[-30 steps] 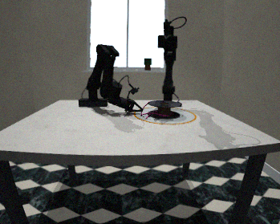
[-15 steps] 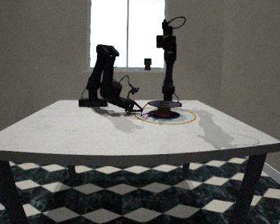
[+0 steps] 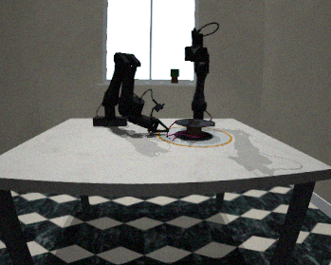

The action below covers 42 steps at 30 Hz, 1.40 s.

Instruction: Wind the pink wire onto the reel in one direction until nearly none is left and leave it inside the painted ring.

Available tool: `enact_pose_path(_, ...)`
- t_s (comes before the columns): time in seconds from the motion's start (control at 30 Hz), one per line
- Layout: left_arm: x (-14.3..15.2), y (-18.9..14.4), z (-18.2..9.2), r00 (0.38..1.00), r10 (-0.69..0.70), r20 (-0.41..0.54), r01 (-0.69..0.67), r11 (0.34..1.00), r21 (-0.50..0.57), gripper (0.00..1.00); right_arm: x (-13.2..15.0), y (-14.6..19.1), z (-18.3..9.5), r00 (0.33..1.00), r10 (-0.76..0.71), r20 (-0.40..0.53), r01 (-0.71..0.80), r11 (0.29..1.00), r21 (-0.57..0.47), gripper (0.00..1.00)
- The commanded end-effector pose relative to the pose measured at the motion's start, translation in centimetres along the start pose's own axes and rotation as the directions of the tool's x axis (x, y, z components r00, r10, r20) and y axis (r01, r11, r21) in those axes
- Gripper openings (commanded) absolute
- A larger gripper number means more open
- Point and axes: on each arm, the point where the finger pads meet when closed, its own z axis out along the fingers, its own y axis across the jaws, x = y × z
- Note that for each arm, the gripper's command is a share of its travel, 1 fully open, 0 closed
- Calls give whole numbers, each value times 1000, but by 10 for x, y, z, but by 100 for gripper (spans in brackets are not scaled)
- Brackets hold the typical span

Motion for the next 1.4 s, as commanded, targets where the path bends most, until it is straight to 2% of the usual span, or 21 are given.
enact_pose_path(0.0,20,0,-15,996,-28,-79,26,999,-22,0,1,-6,2,1000,5,1,-5,1000,9,0)
enact_pose_path(0.13,51,1,-23,979,-51,-195,43,998,-45,0,1,-6,2,1000,5,1,-5,1000,9,0)
enact_pose_path(0.2,51,1,-23,979,-51,-195,43,998,-45,0,1,-6,2,1000,5,1,-5,1000,9,0)
enact_pose_path(0.43,99,3,-41,899,-104,-425,69,993,-97,0,1,-6,2,1000,5,1,-5,1000,9,0)
enact_pose_path(0.7,161,3,-60,721,-175,-671,82,982,-168,0,1,-6,2,1000,5,1,-5,1000,9,0)
enact_pose_path(0.77,161,3,-60,721,-175,-671,82,982,-168,0,1,-6,2,1000,5,1,-5,1000,9,0)
enact_pose_path(1.0,205,3,-71,523,-232,-820,76,971,-226,0,1,-6,2,1000,5,1,-5,1000,9,0)
enact_pose_path(1.27,240,4,-83,318,-279,-906,58,960,-275,0,1,-6,2,1000,5,1,-5,1000,9,0)
enact_pose_path(1.33,240,4,-83,318,-279,-906,58,960,-275,0,1,-6,2,1000,5,1,-5,1000,9,0)
enact_pose_path(1.37,242,4,-83,298,-283,-912,56,959,-279,0,1,-6,2,1000,5,1,-5,1000,9,0)
